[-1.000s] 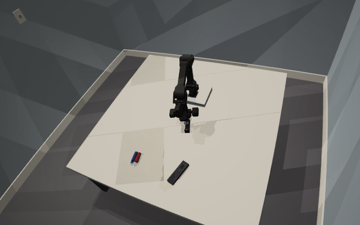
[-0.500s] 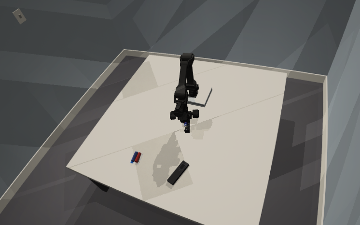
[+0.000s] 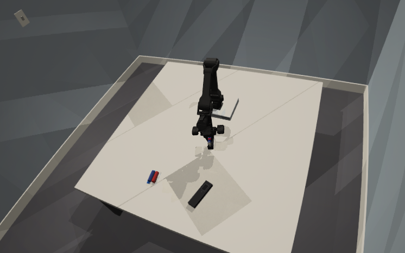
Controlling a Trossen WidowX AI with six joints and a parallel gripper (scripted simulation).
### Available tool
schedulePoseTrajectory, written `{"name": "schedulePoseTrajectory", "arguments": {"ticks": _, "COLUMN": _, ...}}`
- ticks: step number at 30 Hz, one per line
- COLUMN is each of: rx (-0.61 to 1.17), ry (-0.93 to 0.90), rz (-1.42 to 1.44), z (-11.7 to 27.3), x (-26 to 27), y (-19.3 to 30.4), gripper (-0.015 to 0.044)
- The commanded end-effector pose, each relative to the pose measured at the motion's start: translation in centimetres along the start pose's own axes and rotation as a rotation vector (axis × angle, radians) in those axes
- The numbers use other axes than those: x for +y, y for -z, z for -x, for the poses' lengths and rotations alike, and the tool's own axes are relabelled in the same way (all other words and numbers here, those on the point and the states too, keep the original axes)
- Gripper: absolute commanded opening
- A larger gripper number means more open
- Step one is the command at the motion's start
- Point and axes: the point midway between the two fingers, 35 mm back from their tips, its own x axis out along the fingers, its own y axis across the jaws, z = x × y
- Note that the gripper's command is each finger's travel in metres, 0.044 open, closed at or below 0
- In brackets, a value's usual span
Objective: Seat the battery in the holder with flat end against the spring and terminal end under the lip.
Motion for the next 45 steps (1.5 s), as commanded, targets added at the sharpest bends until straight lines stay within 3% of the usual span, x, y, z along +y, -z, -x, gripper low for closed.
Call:
{"name": "schedulePoseTrajectory", "arguments": {"ticks": 1, "rx": -0.008, "ry": -0.001, "rz": -0.004, "z": -0.2, "x": 0.1, "y": 0.3, "gripper": 0.0069}}
{"name": "schedulePoseTrajectory", "arguments": {"ticks": 45, "rx": -0.258, "ry": 0.011, "rz": -0.007, "z": -1.6, "x": 0.1, "y": 1.7, "gripper": 0.0069}}
